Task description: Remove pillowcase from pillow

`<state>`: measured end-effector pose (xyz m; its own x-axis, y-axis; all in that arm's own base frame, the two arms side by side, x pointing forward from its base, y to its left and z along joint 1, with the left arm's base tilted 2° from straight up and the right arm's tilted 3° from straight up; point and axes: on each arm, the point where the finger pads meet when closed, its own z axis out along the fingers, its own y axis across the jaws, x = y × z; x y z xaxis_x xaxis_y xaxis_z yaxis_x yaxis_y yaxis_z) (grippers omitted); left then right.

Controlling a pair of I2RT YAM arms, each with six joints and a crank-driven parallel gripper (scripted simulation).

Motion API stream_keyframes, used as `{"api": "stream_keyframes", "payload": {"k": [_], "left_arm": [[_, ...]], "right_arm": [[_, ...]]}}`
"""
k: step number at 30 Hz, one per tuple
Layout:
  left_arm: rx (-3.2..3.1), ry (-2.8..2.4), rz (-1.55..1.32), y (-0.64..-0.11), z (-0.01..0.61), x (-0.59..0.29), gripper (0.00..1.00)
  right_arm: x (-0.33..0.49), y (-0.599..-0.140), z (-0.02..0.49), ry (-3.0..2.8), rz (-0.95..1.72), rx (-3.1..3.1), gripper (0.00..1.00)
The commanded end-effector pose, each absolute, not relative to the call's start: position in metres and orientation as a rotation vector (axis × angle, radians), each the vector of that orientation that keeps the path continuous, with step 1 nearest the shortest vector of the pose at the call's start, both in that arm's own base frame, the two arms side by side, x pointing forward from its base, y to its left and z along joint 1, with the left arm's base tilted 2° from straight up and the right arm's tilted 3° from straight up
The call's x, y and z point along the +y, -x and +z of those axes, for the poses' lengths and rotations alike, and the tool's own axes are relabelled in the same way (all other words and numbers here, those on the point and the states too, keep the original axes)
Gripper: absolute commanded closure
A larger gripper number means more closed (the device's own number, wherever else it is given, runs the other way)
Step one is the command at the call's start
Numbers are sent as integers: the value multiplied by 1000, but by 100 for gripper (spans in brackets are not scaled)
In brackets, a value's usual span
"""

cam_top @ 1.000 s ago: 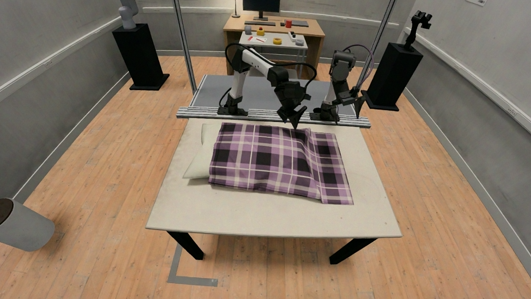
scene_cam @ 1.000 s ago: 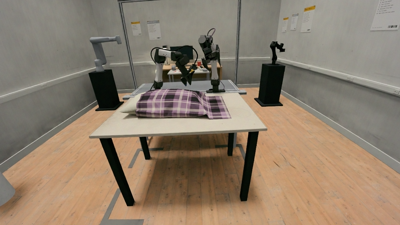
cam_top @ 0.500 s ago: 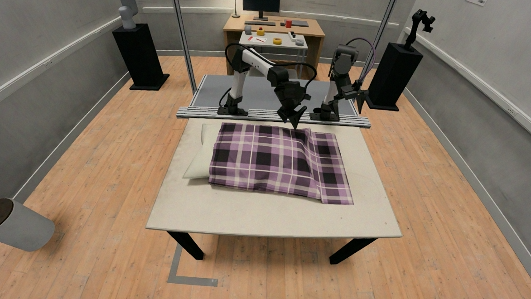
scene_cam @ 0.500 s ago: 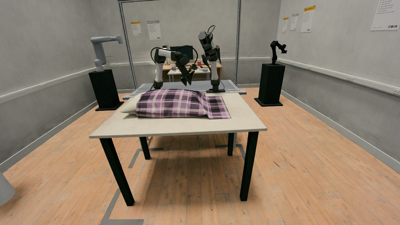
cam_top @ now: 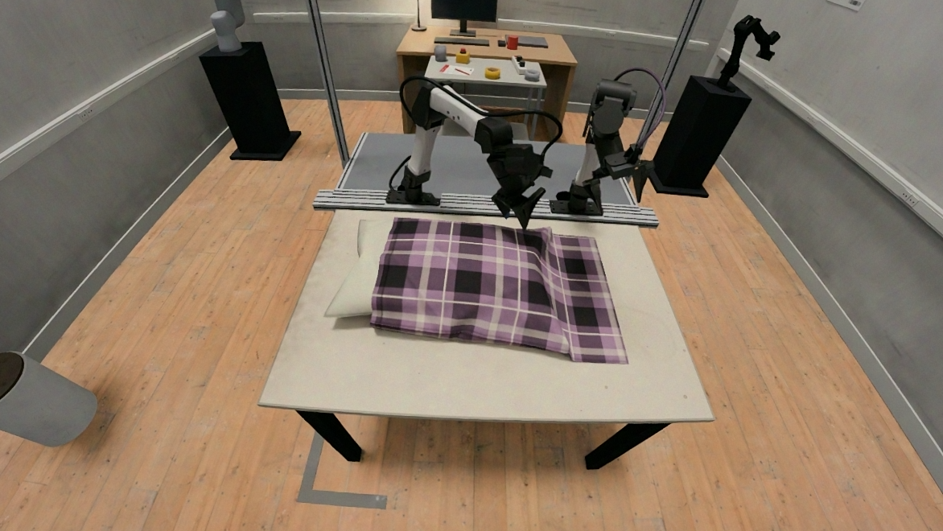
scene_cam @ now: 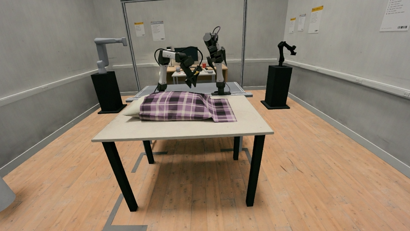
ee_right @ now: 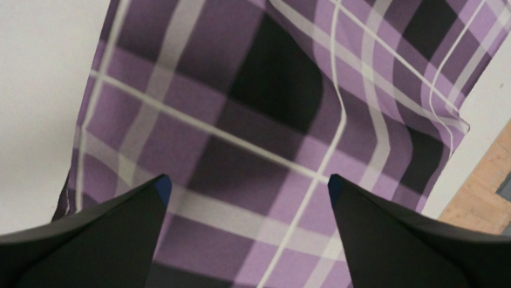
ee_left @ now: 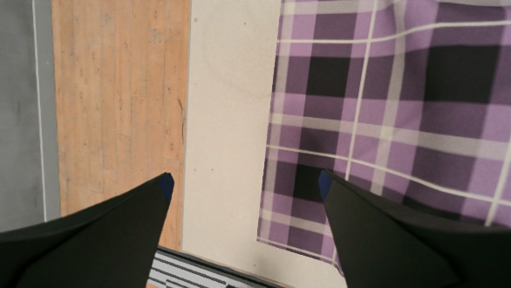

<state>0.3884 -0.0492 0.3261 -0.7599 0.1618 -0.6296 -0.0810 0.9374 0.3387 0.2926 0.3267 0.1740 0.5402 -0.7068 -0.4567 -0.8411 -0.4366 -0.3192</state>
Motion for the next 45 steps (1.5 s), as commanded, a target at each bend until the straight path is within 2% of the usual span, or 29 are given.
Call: {"api": "stream_keyframes", "payload": {"k": [1,30,45], "left_arm": [[2351,-25,442,-383,342,-42,0],[2351,-25,442,-383,342,-42,0],[2351,-25,442,-383,342,-42,0]], "right_arm": [[327,-301,182,2263,347,1252,0],[322,-302,245,2269,348,1258,0],[321,-303,257,2275,350,1264,0]]}}
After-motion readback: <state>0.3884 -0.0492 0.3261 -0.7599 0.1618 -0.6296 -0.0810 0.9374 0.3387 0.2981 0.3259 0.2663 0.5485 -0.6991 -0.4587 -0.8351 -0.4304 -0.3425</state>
